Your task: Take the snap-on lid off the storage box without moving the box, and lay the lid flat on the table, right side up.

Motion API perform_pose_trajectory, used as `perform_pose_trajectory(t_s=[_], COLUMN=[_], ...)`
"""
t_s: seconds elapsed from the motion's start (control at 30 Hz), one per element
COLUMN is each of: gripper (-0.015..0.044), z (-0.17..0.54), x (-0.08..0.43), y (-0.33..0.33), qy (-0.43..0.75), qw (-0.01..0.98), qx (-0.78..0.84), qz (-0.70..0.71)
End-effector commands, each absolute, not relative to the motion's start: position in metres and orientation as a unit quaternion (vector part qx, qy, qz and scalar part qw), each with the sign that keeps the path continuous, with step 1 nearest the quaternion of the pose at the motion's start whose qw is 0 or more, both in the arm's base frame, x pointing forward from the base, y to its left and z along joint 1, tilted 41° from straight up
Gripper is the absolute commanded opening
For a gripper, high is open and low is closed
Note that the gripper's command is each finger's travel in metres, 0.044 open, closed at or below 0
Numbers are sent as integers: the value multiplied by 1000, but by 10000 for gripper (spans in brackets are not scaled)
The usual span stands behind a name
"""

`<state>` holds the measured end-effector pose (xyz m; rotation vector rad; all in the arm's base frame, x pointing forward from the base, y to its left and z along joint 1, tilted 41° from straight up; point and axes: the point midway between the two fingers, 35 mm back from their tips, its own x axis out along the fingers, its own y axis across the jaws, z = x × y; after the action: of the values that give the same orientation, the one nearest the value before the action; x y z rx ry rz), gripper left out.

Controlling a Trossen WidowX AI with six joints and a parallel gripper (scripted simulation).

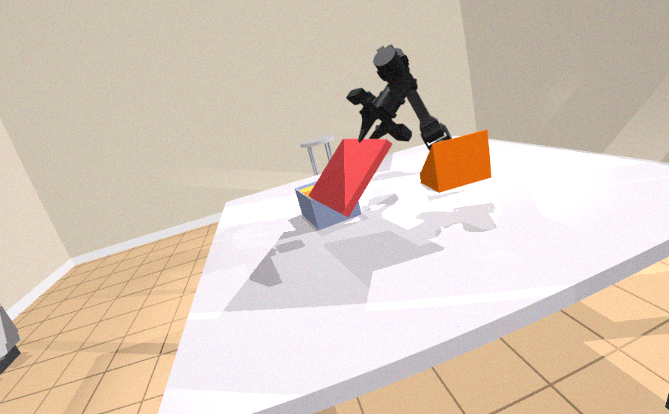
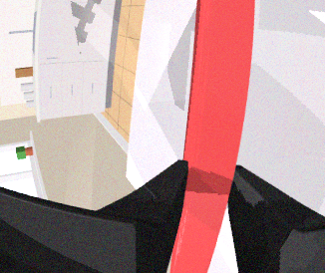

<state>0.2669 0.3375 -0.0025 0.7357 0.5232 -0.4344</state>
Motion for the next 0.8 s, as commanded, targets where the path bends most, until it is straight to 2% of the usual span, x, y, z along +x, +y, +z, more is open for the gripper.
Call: perform_pose_trajectory(t_s=[0.0,0.77], gripper=[0,0], z=[-8,-35], x=[263,245], y=[344,376], qy=[248,249], qw=[878,877], qx=[353,355], qz=[-207,-207])
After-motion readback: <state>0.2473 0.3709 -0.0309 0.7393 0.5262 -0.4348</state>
